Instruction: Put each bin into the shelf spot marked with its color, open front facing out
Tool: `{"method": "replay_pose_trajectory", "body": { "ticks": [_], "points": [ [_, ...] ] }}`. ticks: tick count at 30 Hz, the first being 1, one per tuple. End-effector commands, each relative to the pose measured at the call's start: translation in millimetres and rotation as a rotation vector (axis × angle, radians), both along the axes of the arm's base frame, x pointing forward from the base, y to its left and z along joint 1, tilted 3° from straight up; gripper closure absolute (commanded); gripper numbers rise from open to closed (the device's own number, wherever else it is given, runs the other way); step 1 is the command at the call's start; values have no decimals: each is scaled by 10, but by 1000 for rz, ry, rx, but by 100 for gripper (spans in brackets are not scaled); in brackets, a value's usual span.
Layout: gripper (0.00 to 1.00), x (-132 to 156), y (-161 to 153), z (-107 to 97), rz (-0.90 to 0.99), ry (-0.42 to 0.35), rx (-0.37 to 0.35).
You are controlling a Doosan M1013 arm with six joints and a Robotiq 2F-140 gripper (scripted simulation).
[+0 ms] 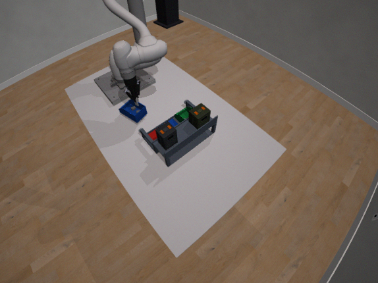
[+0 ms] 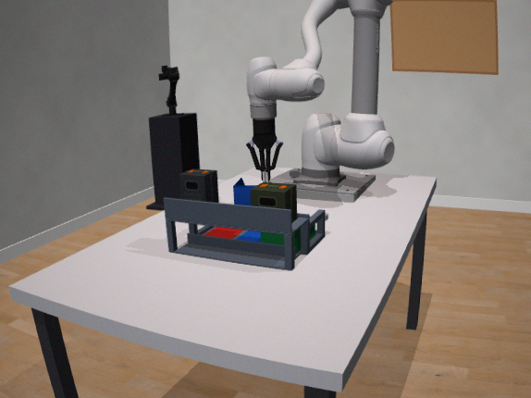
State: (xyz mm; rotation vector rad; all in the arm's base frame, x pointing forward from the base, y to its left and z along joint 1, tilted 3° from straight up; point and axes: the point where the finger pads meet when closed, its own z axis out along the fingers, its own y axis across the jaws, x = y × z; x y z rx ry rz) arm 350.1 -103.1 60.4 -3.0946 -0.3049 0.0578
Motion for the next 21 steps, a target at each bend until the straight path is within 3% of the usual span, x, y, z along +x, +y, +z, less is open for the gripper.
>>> {"method": "replay_pose_trajectory", "body": {
  "ticks": [1, 21],
  "points": [
    [90, 0, 0, 1, 0, 0, 0],
    [90, 32, 57, 0, -11, 0, 0]
  ]
}}
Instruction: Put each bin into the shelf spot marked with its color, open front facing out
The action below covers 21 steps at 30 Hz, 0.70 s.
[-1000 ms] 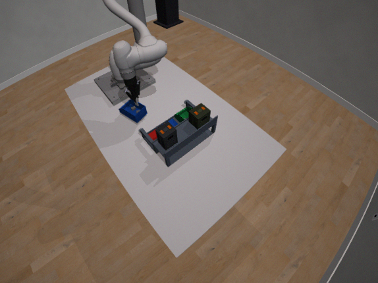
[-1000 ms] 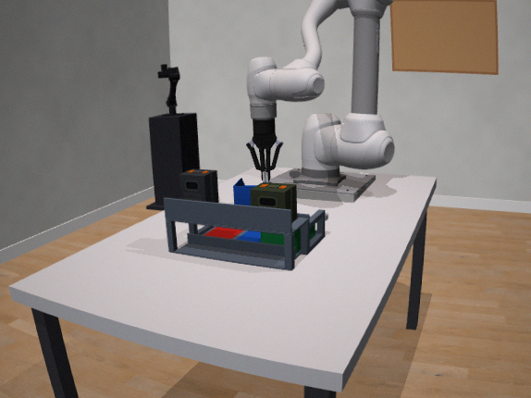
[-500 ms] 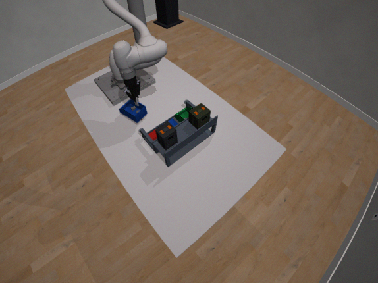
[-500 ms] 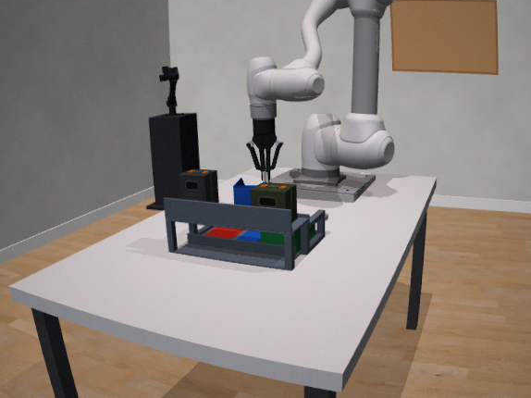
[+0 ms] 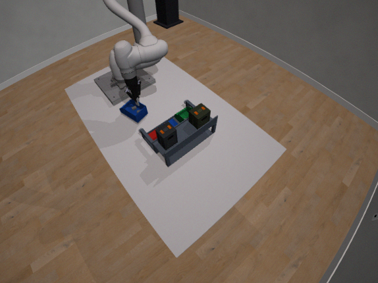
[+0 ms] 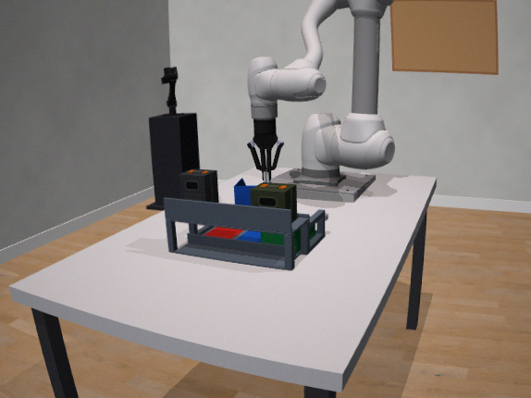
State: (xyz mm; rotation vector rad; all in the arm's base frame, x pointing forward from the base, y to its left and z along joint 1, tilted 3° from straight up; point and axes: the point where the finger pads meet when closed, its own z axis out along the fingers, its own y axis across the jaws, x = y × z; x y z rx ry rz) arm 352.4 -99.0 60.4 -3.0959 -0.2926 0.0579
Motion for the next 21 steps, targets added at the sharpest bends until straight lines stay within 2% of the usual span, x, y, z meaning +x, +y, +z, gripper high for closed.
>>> {"method": "replay_pose_trajectory", "body": {
  "ticks": [1, 21],
  "points": [
    [90, 16, 27, 0, -5, 0, 0],
    [90, 209, 367, -8, -73, 2, -3]
  ]
}}
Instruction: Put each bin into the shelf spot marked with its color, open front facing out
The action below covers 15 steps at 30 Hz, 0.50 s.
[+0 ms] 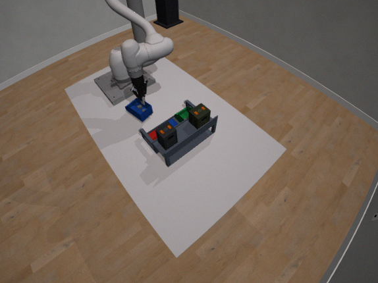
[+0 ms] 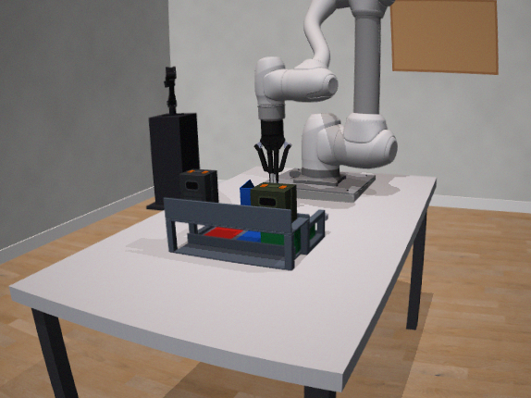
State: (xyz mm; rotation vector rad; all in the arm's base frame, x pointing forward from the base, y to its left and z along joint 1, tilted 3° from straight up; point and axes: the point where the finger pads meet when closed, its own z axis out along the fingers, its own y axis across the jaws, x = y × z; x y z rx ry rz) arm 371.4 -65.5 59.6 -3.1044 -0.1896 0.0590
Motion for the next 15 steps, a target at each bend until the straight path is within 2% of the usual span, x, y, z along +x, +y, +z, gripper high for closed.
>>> {"method": "replay_pose_trajectory", "body": {
  "ticks": [1, 15],
  "points": [
    [90, 35, 61, -1, -12, 1, -1],
    [90, 268, 470, -11, -93, 3, -4]
  ]
}}
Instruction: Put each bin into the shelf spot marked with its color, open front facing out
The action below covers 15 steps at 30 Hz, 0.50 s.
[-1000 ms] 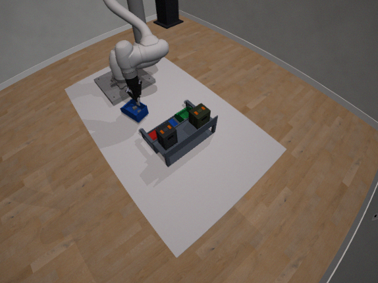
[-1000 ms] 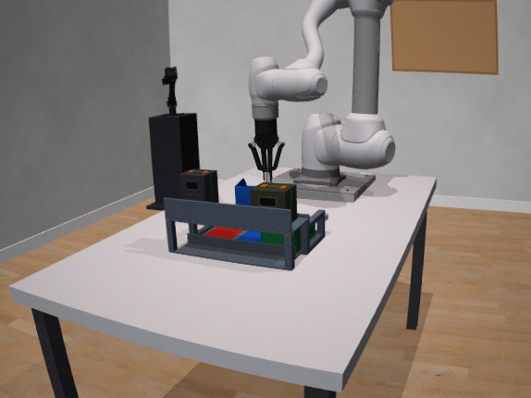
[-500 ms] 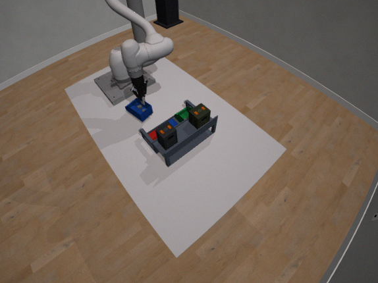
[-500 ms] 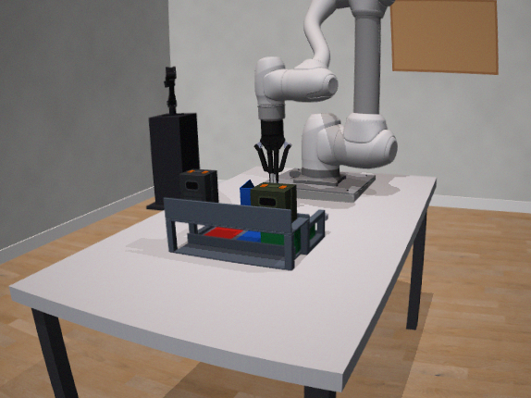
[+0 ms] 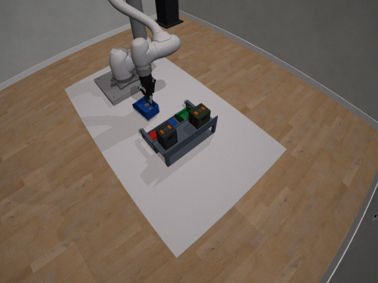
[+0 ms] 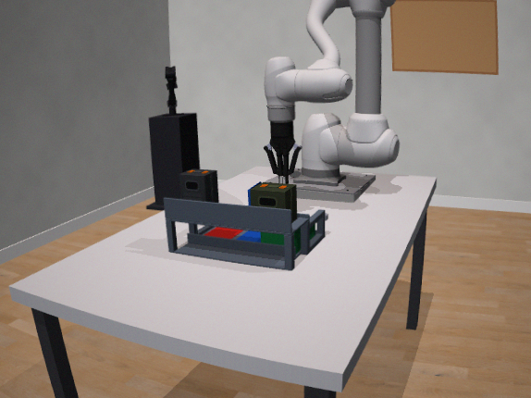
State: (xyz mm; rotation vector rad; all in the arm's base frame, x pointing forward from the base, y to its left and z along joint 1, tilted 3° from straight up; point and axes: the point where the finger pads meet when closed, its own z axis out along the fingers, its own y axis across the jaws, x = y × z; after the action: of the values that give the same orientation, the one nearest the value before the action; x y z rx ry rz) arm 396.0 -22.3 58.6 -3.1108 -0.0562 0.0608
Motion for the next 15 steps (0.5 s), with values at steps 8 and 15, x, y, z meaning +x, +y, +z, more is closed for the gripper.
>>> {"method": "replay_pose_trajectory", "body": {
  "ticks": [8, 15],
  "points": [
    [90, 136, 237, -6, -47, 2, -3],
    [90, 220, 385, -9, -76, 3, -4]
  ]
}}
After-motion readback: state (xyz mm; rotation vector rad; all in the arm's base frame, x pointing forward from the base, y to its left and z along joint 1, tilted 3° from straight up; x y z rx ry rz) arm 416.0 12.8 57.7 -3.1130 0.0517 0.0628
